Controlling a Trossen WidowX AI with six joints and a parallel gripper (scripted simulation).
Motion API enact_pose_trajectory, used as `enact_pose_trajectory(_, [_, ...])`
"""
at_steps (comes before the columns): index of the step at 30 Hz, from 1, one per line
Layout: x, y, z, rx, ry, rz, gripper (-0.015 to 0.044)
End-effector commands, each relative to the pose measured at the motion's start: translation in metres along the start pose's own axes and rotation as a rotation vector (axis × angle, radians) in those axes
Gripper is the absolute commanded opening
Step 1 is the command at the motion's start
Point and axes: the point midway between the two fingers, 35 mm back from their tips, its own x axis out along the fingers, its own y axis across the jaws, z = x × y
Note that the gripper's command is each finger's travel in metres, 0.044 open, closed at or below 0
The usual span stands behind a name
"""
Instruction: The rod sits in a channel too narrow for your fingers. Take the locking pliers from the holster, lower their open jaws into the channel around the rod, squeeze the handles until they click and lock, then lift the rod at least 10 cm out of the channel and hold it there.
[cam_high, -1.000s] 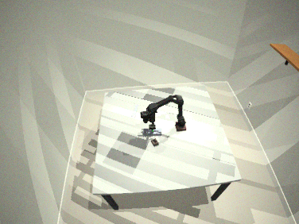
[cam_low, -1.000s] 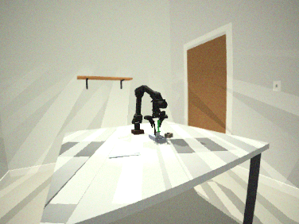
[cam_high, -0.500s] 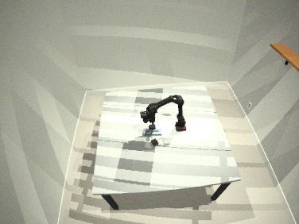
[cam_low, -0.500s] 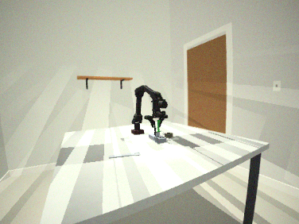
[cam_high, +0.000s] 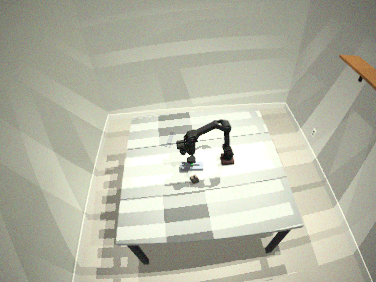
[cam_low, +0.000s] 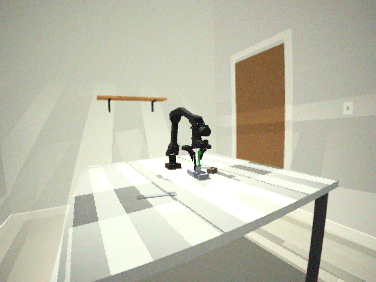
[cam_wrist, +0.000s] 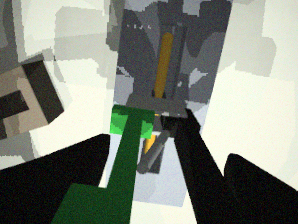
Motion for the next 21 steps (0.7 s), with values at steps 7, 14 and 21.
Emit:
enact_pose_trajectory(7, [0.0010,0.0025,0.0004,0.002,0.001,0.004,0.0250])
enact_pose_trajectory(14, [0.0010,0.0034,0.0004,0.002,0.001,0.004,0.0241])
enact_pose_trajectory(21, [0.0009,0.0042,0.0004,0.002,0.001,0.004,0.0231])
